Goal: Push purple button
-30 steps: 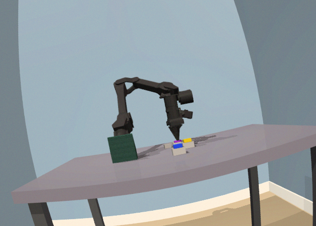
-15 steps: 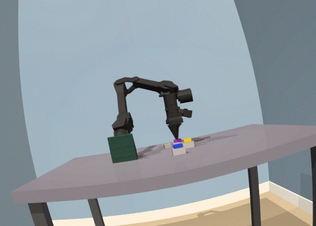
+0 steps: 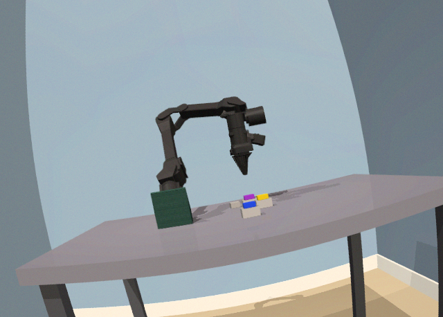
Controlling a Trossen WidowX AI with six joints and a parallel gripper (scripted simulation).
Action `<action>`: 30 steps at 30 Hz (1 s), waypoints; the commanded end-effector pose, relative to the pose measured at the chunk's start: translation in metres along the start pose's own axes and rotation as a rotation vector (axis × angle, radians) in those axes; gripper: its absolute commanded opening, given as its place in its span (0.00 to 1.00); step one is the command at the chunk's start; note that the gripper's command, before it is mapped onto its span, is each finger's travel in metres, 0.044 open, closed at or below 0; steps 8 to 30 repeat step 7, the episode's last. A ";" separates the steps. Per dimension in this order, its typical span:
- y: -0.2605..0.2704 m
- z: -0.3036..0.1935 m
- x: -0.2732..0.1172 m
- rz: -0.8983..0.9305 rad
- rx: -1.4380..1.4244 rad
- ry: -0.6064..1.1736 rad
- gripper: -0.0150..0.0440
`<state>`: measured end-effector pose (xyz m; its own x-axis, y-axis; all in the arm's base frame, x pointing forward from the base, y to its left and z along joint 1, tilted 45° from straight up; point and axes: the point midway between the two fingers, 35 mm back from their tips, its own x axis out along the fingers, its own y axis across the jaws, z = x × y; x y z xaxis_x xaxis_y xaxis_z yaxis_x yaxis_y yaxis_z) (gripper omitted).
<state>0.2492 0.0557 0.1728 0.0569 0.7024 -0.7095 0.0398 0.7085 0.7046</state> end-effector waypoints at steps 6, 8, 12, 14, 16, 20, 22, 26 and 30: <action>0.028 -0.004 -0.022 0.002 0.001 -0.004 0.93; 0.028 -0.004 -0.022 0.002 0.001 -0.004 0.93; 0.028 -0.004 -0.022 0.002 0.001 -0.004 0.93; 0.028 -0.004 -0.022 0.002 0.001 -0.004 0.93; 0.028 -0.004 -0.022 0.002 0.001 -0.004 0.93; 0.028 -0.004 -0.022 0.002 0.001 -0.004 0.93; 0.028 -0.004 -0.022 0.002 0.001 -0.004 0.93; 0.028 -0.004 -0.022 0.002 0.001 -0.004 0.93; 0.028 -0.004 -0.022 0.002 0.001 -0.004 0.93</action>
